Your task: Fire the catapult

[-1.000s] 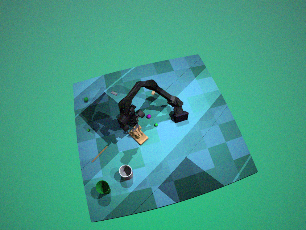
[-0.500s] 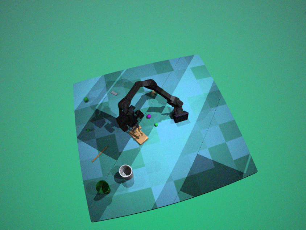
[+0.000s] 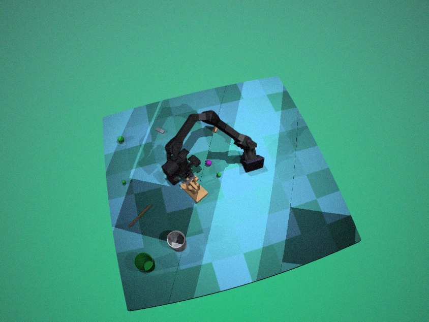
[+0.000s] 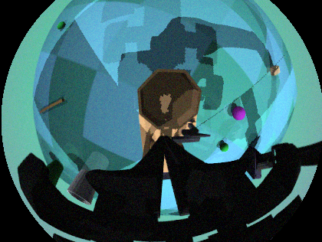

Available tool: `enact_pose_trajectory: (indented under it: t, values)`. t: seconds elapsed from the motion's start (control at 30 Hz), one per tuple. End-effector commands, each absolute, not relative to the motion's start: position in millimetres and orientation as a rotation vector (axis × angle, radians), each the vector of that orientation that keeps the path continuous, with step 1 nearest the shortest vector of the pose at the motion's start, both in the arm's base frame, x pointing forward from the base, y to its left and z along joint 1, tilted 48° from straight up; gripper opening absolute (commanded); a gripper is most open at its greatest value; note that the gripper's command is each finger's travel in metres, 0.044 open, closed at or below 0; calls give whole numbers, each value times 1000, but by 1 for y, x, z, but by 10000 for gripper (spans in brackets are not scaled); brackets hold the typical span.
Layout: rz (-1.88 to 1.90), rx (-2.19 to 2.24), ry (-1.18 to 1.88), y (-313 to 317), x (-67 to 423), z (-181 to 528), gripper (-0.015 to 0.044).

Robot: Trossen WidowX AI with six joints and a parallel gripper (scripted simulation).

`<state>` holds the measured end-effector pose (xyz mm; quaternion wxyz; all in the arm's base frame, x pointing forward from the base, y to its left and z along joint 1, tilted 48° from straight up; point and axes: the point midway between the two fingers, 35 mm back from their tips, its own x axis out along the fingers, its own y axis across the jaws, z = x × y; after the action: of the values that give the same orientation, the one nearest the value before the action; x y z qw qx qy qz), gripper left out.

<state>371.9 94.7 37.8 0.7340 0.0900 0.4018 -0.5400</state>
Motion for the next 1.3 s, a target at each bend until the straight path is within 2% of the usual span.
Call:
enact_pose_trajectory:
  t: [0.0,0.73,1.03,1.27]
  values:
    - [-1187,193,877,88,374,38,0]
    - [-1188,191,876,62,381,20,0]
    - [-1181,197,881,70,379,22,0]
    - [-1193,186,875,78,388,72,184]
